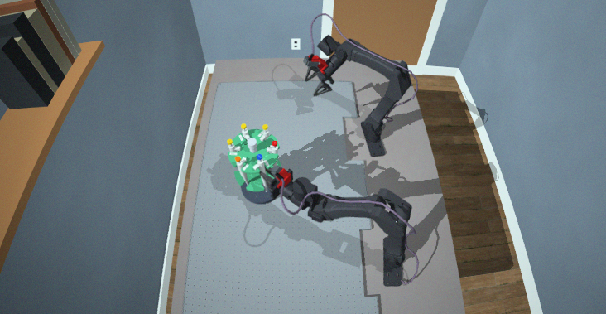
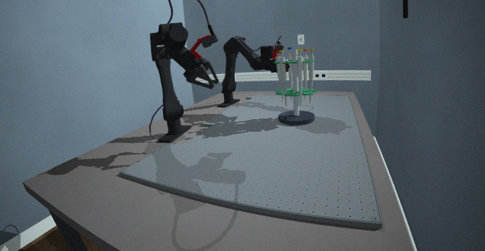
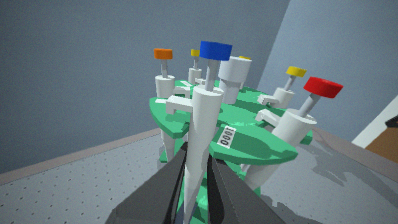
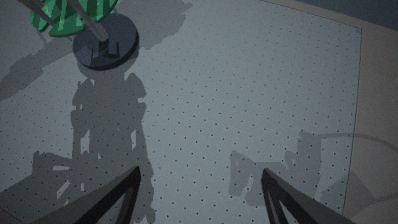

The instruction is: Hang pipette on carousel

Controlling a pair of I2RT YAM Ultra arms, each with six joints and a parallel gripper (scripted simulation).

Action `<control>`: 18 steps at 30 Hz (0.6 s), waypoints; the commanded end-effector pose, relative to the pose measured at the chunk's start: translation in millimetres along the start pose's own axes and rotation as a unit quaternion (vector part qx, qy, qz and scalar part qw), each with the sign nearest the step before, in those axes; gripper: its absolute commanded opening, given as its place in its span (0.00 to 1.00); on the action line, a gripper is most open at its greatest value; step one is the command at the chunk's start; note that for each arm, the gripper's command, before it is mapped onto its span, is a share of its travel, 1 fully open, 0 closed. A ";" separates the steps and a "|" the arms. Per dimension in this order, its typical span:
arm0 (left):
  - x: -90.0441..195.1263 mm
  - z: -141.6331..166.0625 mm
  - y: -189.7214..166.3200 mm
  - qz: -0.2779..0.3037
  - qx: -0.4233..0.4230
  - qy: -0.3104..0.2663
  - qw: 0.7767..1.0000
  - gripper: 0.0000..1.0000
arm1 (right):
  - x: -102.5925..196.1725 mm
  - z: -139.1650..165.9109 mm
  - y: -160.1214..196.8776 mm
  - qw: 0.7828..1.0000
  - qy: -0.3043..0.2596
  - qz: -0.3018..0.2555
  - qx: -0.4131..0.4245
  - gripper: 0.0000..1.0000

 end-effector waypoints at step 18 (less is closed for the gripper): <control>-2.4 -30.4 -8.8 0.055 -0.012 -0.029 0.998 0.12 | 6.0 -7.5 -4.2 1.000 -0.017 0.010 0.011 1.00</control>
Point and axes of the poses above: on each arm, the point where the finger pads meet when closed, its own x axis back along the fingers, its own y axis across the jaws, z = x × y, the point moved 8 cm from there along x, back along the fingers, and after that the axes turned 7 degrees about x, right-handed, at the moved point
